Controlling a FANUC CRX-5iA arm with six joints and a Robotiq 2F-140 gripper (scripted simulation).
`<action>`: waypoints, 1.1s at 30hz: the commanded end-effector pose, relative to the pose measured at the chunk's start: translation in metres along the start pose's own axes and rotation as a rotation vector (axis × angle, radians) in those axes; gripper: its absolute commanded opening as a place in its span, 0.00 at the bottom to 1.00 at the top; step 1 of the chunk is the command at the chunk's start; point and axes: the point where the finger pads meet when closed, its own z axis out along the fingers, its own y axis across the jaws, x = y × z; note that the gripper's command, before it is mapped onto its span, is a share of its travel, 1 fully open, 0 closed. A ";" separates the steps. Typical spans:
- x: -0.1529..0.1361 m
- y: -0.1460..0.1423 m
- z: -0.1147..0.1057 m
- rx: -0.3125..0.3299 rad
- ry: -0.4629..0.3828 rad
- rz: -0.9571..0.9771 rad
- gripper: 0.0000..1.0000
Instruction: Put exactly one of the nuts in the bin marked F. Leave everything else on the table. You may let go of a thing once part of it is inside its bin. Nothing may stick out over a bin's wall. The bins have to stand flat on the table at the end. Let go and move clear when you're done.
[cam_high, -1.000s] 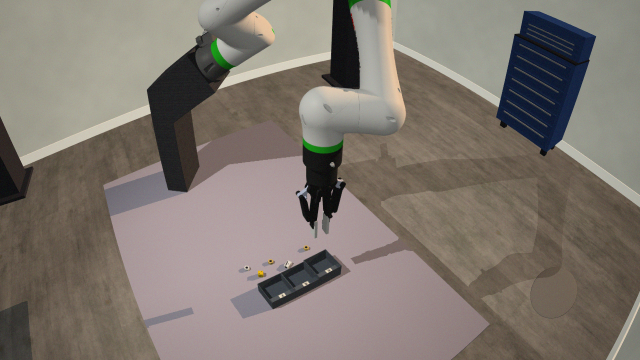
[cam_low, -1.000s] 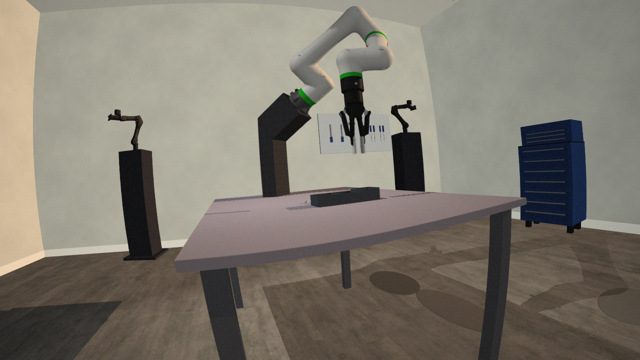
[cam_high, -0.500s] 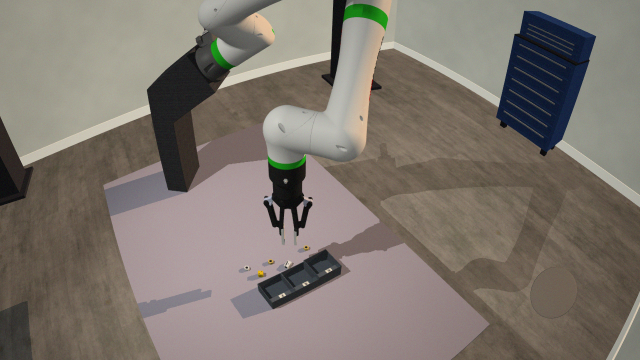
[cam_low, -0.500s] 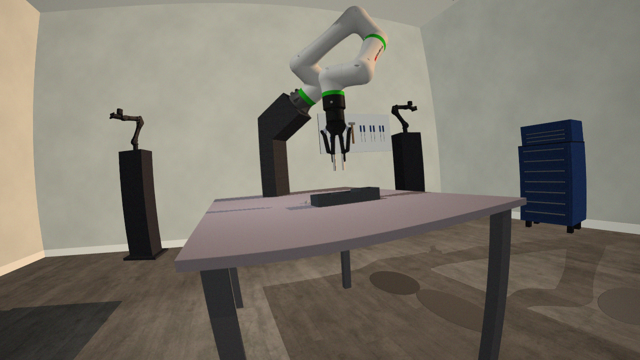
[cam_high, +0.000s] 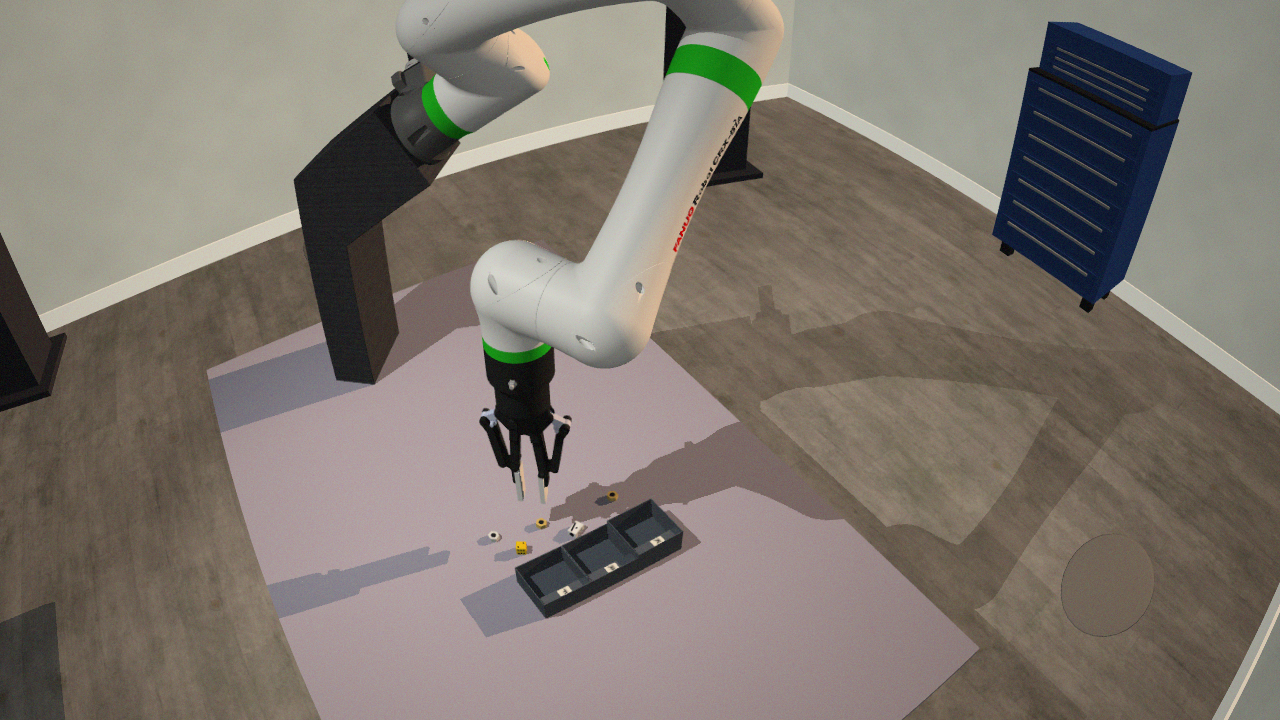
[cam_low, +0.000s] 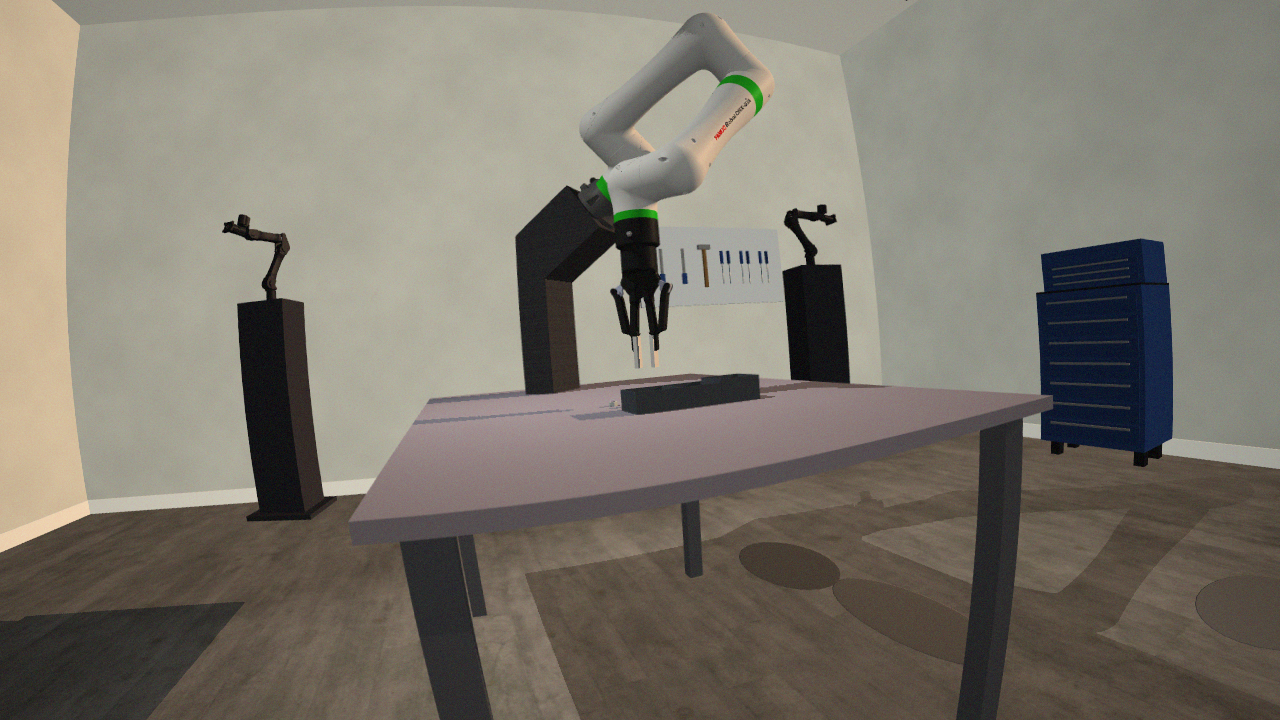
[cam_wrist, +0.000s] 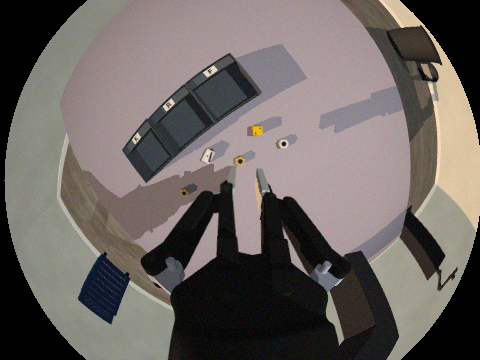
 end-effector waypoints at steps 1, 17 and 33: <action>0.001 0.000 0.001 0.003 0.000 -0.001 0.19; 0.001 -0.007 0.001 0.003 0.000 -0.001 0.19; 0.001 -0.008 0.001 0.003 0.000 -0.001 0.19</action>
